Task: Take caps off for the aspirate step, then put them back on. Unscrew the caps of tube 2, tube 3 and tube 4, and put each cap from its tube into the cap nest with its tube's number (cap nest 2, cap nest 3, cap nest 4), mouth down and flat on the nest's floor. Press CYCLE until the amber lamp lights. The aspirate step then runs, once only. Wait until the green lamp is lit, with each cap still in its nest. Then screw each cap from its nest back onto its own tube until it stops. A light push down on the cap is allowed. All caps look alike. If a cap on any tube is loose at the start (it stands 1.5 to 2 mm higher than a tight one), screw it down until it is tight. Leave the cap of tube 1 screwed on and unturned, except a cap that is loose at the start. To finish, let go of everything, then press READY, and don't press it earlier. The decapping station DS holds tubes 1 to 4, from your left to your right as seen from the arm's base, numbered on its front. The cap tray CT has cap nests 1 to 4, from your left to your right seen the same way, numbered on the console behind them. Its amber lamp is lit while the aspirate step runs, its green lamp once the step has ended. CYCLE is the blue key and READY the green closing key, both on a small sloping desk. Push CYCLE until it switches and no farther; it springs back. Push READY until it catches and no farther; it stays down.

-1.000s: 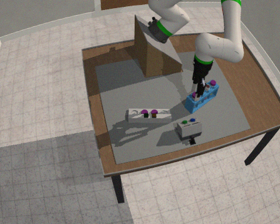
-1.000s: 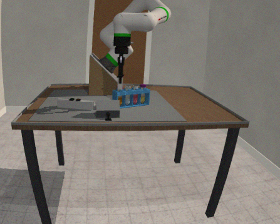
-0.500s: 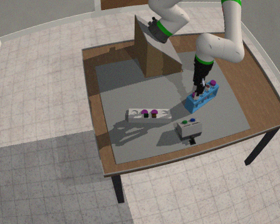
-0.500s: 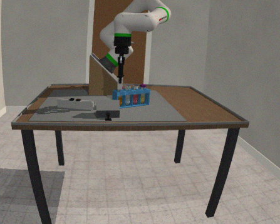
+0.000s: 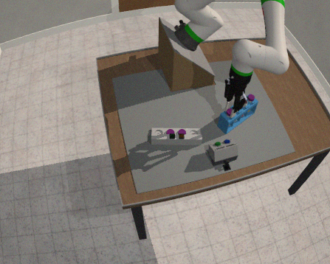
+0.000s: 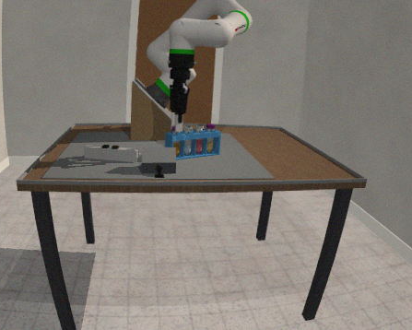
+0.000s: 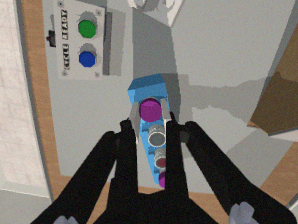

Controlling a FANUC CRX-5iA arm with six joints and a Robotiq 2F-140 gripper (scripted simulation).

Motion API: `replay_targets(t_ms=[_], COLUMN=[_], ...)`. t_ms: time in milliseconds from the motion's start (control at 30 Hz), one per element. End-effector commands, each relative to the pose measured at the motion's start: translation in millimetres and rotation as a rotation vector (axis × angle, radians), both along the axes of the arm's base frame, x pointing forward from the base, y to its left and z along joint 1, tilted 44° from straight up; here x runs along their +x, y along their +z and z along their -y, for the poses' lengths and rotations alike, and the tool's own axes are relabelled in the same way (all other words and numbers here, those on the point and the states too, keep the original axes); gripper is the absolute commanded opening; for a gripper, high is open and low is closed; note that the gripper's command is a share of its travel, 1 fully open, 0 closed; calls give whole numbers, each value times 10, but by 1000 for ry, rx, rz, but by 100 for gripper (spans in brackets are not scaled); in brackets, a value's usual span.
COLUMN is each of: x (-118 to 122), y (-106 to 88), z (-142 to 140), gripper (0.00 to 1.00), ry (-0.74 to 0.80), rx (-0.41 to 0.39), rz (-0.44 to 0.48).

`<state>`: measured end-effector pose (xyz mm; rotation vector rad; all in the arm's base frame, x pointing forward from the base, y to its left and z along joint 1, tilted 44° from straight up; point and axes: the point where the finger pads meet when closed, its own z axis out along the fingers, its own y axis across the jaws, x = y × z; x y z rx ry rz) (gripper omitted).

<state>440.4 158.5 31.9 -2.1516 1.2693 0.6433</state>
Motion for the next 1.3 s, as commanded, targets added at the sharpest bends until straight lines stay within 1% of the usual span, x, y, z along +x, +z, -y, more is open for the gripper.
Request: replay_targets(t_ms=[0, 267, 533, 567, 900, 933, 1000, 1100, 1133, 1200, 1233, 1267], x=[-1, 0, 0, 0, 0, 0, 0, 0, 0, 0, 0, 0], y=[-2, 0, 0, 0, 0, 0, 0, 0, 0, 0, 0, 0], z=[4, 5, 5, 5, 5, 5, 5, 5, 5, 5, 5, 5], gripper=[0, 0, 0, 35, 35, 35, 35, 35, 35, 35, 35, 35], ry=[146, 435, 435, 435, 435, 374, 374, 193, 193, 86, 72, 16], rx=[39, 86, 86, 86, 86, 76, 76, 47, 47, 29, 27, 18], rz=[141, 409, 409, 409, 409, 353, 353, 184, 184, 85, 71, 20])
